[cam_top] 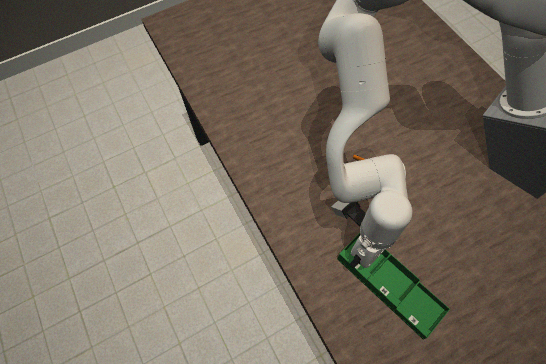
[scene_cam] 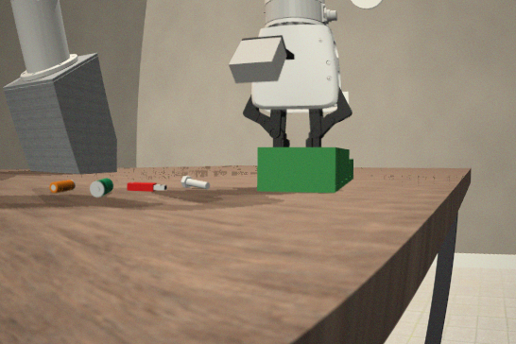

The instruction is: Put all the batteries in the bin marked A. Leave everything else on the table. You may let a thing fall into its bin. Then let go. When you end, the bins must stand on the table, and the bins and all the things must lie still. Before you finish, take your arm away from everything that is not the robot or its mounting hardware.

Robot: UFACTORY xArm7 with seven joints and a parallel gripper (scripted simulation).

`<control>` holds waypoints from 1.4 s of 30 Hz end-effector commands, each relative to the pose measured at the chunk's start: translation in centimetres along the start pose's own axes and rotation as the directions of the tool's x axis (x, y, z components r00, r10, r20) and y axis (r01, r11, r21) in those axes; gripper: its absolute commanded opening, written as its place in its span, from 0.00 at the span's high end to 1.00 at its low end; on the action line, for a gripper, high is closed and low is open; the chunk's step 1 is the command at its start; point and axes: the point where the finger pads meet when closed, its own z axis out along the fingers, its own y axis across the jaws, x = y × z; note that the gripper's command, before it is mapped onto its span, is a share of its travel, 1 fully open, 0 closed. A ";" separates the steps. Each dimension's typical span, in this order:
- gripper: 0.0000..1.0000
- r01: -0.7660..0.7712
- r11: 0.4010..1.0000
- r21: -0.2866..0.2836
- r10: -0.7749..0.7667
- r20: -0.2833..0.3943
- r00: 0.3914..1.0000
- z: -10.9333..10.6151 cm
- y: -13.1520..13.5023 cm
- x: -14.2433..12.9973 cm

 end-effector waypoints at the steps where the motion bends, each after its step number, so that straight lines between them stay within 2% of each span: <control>1: 0.72 0.000 1.000 0.004 0.000 0.001 1.000 -0.4 -0.2 -0.1; 23: 0.72 0.000 1.000 0.004 0.000 0.001 1.000 -3.1 -0.2 -0.1; 28: 0.72 0.001 1.000 0.004 -0.001 0.001 1.000 -5.3 -0.2 -0.1; 36: 0.72 0.001 1.000 0.004 -0.001 0.001 1.000 -5.3 -0.2 -0.1; 37: 0.77 0.051 0.999 0.004 -0.051 0.001 0.999 -5.3 0.5 0.5; 42: 0.77 0.238 0.971 0.004 -0.238 -0.001 0.971 -5.4 3.6 3.3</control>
